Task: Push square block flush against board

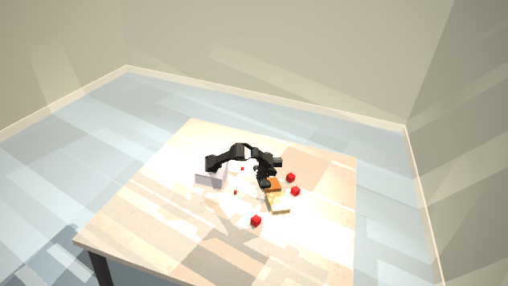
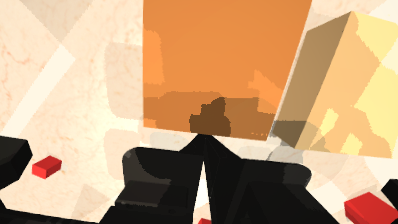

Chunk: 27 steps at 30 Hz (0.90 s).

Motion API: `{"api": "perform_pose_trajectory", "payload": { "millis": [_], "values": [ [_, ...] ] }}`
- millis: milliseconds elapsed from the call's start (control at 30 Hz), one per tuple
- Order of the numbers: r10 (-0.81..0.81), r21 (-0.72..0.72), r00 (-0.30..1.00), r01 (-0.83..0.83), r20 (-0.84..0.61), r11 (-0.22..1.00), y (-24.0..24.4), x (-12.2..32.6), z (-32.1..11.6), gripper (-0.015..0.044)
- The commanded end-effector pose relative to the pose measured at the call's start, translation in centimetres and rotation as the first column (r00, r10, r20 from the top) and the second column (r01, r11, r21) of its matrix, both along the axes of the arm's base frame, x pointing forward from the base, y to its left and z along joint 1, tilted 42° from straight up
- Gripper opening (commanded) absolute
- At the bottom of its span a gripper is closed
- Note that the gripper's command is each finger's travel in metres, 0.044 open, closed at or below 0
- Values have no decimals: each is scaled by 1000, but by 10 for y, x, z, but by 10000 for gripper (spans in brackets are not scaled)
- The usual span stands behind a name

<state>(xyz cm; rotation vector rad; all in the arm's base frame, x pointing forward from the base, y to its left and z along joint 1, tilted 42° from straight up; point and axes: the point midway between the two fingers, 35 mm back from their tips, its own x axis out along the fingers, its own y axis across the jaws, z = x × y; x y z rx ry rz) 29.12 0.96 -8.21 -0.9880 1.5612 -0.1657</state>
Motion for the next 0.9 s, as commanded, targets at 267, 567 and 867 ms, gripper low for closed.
{"api": "perform_pose_trajectory", "payload": {
  "millis": [267, 567, 867],
  "values": [
    [-1, -6, 1000, 1, -5, 1000, -9, -19, 5, 0],
    [-1, -6, 1000, 1, -6, 1000, -15, -32, 9, 0],
    [-4, 0, 1000, 4, -3, 1000, -15, -36, 11, 0]
  ]
}}
